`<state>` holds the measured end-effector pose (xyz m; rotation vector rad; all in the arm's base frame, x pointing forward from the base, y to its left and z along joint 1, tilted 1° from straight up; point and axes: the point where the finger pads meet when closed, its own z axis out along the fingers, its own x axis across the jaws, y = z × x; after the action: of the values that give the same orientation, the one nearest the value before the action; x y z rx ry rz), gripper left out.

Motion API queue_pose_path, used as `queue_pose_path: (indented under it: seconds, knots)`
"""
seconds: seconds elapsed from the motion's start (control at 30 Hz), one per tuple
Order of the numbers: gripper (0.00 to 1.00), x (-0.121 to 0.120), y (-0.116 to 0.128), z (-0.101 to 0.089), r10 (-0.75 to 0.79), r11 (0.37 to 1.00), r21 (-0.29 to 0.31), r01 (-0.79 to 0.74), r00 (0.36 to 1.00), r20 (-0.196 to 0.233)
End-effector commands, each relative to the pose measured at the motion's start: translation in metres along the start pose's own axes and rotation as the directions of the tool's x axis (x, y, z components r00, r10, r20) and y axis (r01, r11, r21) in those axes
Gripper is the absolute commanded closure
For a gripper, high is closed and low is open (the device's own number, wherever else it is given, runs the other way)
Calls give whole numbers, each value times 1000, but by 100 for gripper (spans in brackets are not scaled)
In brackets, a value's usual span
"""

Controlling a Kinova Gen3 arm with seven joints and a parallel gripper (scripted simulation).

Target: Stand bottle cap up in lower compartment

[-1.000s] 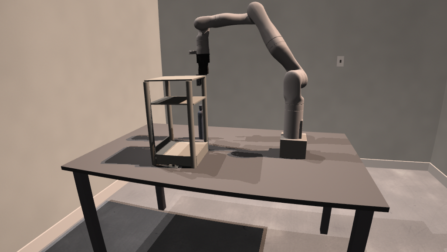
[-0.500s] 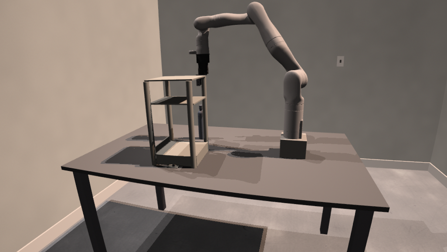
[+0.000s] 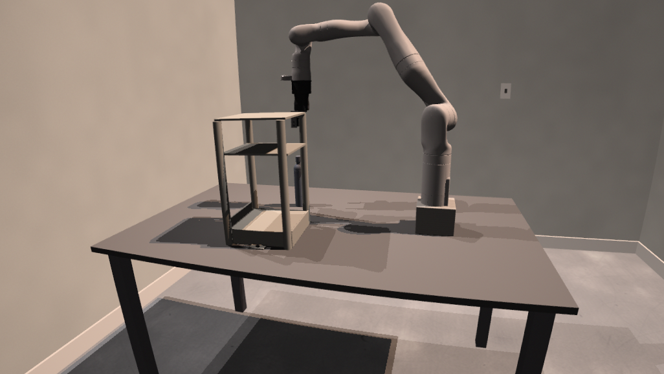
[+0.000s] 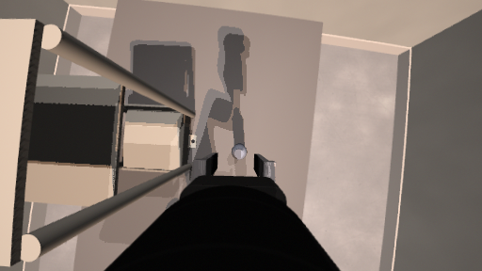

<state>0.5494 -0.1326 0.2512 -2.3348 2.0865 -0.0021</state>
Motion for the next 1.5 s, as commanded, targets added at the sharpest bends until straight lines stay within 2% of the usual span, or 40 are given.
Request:
queue_pose_path:
  seconds: [0.0,0.23,0.47,0.7,0.77,1.17,1.27,1.33,1.47]
  knots:
    - [0,3,2,-1,-1,1000,10,1,1000,6]
    - [0,3,2,1,-29,999,45,27,999,32]
    - [0,3,2,4,-89,990,120,78,993,83]
    - [0,3,2,9,-170,966,220,137,975,141]
    - [0,3,2,9,-170,966,220,137,975,141]
    - [0,3,2,18,-349,875,427,228,909,230]
    - [0,3,2,20,-399,839,486,244,884,245]
    - [0,3,2,20,-399,839,486,244,884,245]
    - [0,3,2,23,-473,782,566,263,841,262]
